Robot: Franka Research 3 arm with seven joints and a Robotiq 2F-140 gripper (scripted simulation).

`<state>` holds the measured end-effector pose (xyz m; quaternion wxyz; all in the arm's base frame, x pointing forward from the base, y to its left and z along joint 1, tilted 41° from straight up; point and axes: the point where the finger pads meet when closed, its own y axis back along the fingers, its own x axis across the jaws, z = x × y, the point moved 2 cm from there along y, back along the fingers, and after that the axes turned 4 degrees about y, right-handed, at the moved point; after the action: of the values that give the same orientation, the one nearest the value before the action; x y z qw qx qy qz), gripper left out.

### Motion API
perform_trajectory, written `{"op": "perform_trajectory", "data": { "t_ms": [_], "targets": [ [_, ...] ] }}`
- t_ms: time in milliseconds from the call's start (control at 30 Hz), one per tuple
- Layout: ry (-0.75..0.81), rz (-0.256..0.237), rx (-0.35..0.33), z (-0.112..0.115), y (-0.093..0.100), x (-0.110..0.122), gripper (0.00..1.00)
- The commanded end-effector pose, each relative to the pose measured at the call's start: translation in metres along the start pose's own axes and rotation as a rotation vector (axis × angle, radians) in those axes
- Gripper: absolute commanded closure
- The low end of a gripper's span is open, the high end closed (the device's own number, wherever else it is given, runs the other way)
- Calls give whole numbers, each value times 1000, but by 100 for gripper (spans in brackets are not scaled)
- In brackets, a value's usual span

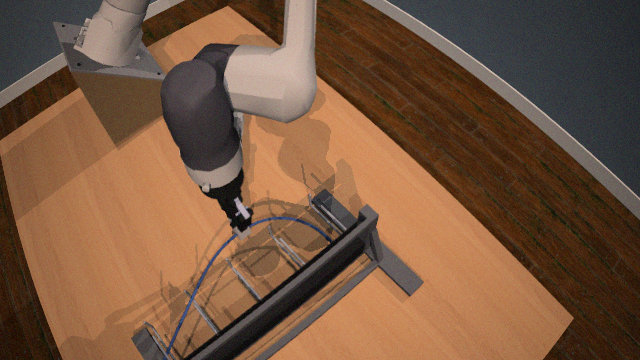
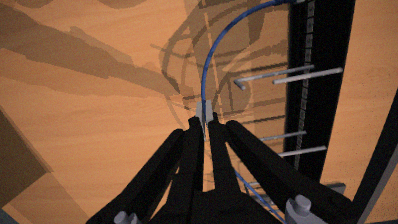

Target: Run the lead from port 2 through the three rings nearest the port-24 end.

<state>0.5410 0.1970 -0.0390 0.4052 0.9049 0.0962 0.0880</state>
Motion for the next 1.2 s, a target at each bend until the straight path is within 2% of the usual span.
{"op": "perform_trajectory", "data": {
  "t_ms": [0, 800, 1167],
  "targets": [
    [-3, -1, 0, 1, 8, -1, 100],
    [-3, -1, 0, 1, 62, -1, 100],
    [-3, -1, 0, 1, 72, -1, 100]
  ]
}}
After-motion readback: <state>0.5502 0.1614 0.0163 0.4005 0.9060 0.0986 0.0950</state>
